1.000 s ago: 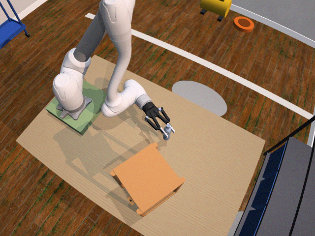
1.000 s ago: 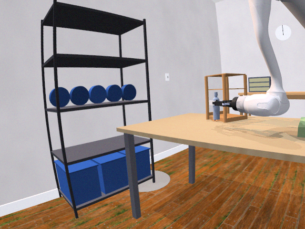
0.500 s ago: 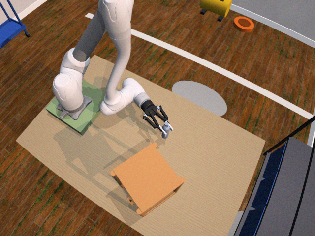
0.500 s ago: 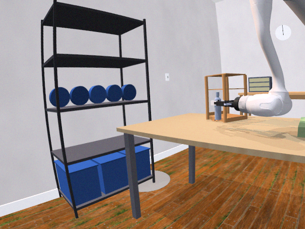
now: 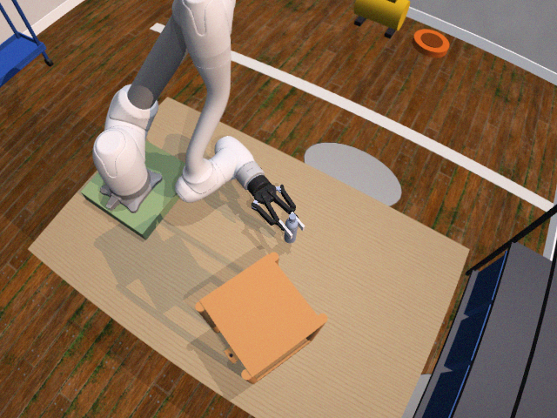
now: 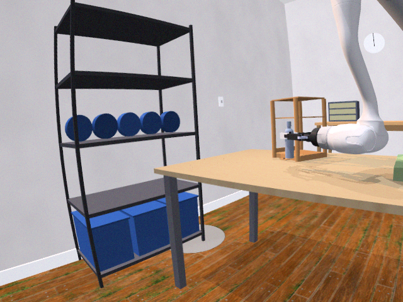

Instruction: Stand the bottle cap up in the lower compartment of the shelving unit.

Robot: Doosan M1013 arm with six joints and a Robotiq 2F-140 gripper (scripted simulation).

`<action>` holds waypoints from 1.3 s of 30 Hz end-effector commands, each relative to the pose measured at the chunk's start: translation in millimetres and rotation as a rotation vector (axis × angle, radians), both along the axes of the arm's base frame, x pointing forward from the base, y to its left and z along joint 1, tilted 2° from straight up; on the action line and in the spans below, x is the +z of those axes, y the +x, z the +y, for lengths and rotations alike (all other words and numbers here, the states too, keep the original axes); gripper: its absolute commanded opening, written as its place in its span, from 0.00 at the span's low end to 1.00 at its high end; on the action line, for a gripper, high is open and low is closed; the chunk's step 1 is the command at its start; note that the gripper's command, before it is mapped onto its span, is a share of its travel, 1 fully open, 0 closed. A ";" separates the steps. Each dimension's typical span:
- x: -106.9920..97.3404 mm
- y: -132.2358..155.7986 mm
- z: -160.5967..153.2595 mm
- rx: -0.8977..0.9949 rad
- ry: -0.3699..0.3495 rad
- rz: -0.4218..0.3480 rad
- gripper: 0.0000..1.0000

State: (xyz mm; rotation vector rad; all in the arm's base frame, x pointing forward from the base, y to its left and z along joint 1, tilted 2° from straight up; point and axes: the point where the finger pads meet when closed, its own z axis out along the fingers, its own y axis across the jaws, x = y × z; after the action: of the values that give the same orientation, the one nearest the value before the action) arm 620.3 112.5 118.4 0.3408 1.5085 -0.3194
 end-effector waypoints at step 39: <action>-1.0 -20.9 -46.5 0.000 0.000 0.000 0.00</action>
State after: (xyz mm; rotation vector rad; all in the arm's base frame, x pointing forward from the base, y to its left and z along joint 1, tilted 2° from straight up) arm 601.6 71.0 117.5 0.3410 1.5086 -0.3196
